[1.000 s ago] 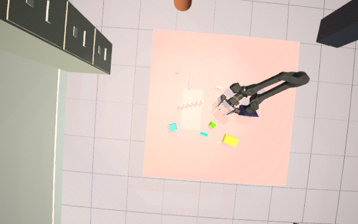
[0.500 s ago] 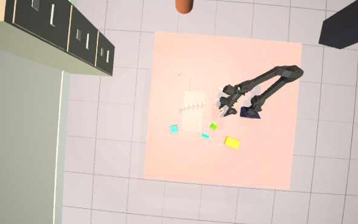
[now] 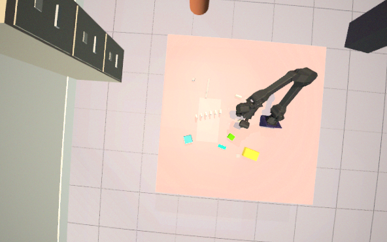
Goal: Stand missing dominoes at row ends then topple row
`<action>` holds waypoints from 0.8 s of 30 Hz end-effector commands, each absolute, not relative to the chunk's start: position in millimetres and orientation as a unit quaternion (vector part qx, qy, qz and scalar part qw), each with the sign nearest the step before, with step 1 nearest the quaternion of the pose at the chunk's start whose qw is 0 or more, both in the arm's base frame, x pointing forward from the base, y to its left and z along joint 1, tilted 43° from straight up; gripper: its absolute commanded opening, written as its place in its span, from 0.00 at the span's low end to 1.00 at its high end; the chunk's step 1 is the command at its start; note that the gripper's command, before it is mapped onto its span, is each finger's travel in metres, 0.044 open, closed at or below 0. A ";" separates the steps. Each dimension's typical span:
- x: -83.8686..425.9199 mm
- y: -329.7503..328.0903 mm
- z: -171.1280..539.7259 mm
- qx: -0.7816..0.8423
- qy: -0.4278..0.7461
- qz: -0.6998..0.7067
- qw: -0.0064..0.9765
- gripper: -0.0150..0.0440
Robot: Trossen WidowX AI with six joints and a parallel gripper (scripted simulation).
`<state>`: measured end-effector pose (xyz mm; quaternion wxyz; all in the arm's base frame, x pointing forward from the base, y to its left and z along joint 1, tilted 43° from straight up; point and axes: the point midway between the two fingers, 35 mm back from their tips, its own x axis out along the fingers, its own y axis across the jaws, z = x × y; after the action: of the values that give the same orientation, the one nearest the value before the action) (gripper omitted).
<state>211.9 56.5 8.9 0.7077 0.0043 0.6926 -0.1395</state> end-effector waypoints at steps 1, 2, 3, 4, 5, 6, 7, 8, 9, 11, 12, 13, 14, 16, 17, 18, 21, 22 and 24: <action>213.8 88.1 36.3 -0.028 0.546 -0.410 0.730 1.00; 213.7 90.8 38.1 -0.025 0.530 -0.422 0.735 1.00; 213.6 92.8 39.4 -0.019 0.517 -0.432 0.739 1.00; 213.6 94.0 40.2 -0.016 0.509 -0.438 0.741 1.00; 213.6 94.5 40.4 -0.015 0.506 -0.440 0.742 1.00; 213.6 94.5 40.4 -0.015 0.506 -0.440 0.742 1.00; 213.6 94.5 40.4 -0.015 0.506 -0.440 0.742 1.00; 213.6 94.5 40.4 -0.015 0.506 -0.440 0.742 1.00; 213.6 94.5 40.4 -0.015 0.506 -0.440 0.742 1.00; 213.6 94.5 40.4 -0.015 0.506 -0.440 0.742 1.00; 213.6 94.5 40.4 -0.015 0.506 -0.440 0.742 1.00; 213.6 94.5 40.4 -0.015 0.506 -0.440 0.742 1.00; 213.6 94.5 40.4 -0.015 0.506 -0.440 0.742 1.00; 213.6 94.5 40.4 -0.015 0.506 -0.440 0.742 1.00; 213.6 94.5 40.4 -0.015 0.506 -0.440 0.742 1.00; 213.6 94.5 40.4 -0.015 0.506 -0.440 0.742 1.00; 213.6 94.5 40.4 -0.015 0.506 -0.440 0.742 1.00; 213.6 94.5 40.4 -0.015 0.506 -0.440 0.742 1.00; 214.7 91.1 36.2 -0.014 0.506 -0.440 0.742 1.00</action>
<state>212.6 92.9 39.1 0.7389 -0.0149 0.5131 -0.4365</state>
